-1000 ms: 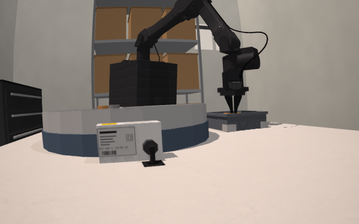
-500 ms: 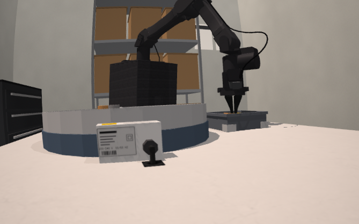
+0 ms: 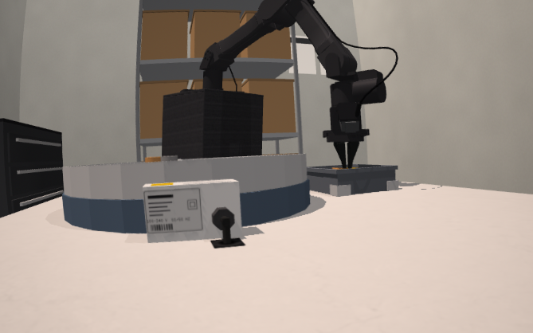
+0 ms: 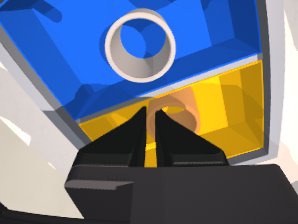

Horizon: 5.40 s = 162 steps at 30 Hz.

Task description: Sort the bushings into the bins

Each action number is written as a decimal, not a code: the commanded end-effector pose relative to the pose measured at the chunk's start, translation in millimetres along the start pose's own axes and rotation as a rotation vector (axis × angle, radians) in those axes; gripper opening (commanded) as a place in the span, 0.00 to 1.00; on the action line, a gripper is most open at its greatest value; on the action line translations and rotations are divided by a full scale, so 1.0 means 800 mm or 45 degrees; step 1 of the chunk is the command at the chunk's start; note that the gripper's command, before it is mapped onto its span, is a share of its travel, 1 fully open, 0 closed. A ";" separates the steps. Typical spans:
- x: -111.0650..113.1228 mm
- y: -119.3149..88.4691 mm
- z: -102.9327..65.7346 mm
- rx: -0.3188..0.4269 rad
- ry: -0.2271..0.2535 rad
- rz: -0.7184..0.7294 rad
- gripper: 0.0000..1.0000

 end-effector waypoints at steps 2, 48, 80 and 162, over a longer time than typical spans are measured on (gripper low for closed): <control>0.014 0.007 -0.008 -0.039 0.014 -0.010 0.00; 0.015 0.009 -0.018 -0.043 0.017 -0.010 0.15; -0.001 -0.010 -0.110 0.010 -0.028 -0.009 0.15; -0.011 0.007 -0.120 -0.034 0.012 -0.014 0.14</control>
Point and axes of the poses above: the point where the finger pads meet when closed, its own z axis out along the fingers, its own x axis across the jaws, y = z × x, the point moved 3 cm from there along -z, back along the fingers, and after that the axes turned 15 degrees about -z, right-handed, at the moved point
